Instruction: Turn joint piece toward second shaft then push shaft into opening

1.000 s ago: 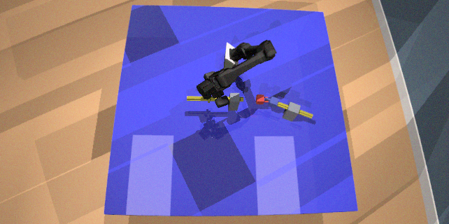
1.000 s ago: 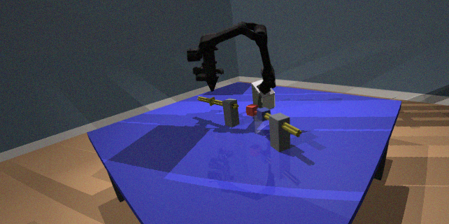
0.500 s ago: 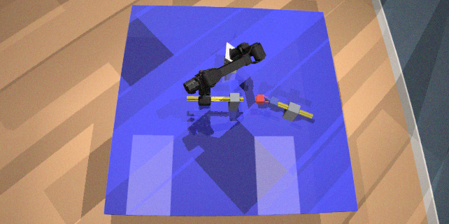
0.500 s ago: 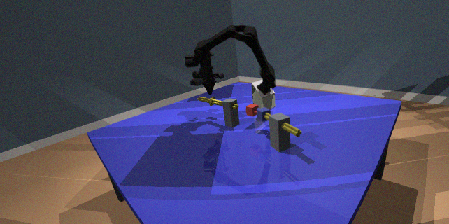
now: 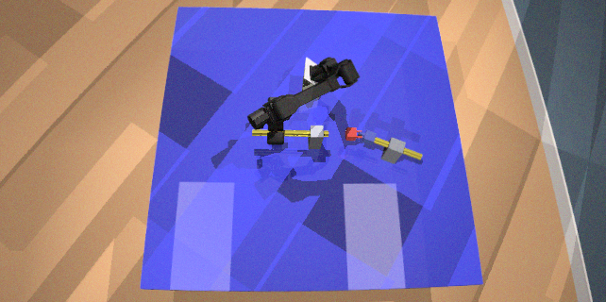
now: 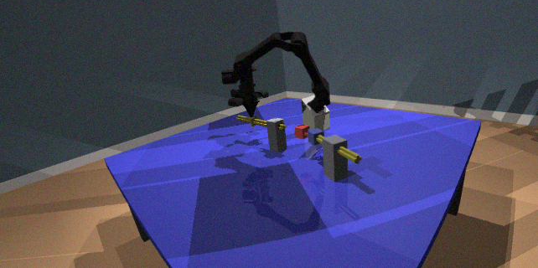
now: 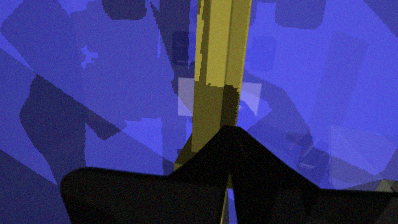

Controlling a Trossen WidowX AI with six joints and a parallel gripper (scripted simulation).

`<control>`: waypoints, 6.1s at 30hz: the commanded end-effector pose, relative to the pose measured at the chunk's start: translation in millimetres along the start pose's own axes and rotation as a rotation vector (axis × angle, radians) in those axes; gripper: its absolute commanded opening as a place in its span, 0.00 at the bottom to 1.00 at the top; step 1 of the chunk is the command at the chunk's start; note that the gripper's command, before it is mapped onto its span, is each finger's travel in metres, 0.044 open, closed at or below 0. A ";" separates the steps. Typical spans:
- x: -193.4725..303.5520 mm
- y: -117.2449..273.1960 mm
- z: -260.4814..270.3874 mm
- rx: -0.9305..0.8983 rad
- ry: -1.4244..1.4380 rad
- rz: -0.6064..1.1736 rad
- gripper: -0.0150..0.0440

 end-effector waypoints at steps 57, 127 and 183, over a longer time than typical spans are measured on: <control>-0.6 38.7 1.0 -0.001 0.353 0.002 0.79; 121.3 72.3 25.1 -0.070 0.540 0.163 1.00; 46.8 55.8 23.4 -0.068 0.984 0.076 1.00</control>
Point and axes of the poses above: the point midway between the two fingers, 35 mm back from their tips, its own y axis back along the fingers, its own z axis across the jaws, x = y × z, the point moved 5 cm from there along y, back along the fingers, and after that the axes turned 3 degrees about y, right-handed, at the moved point
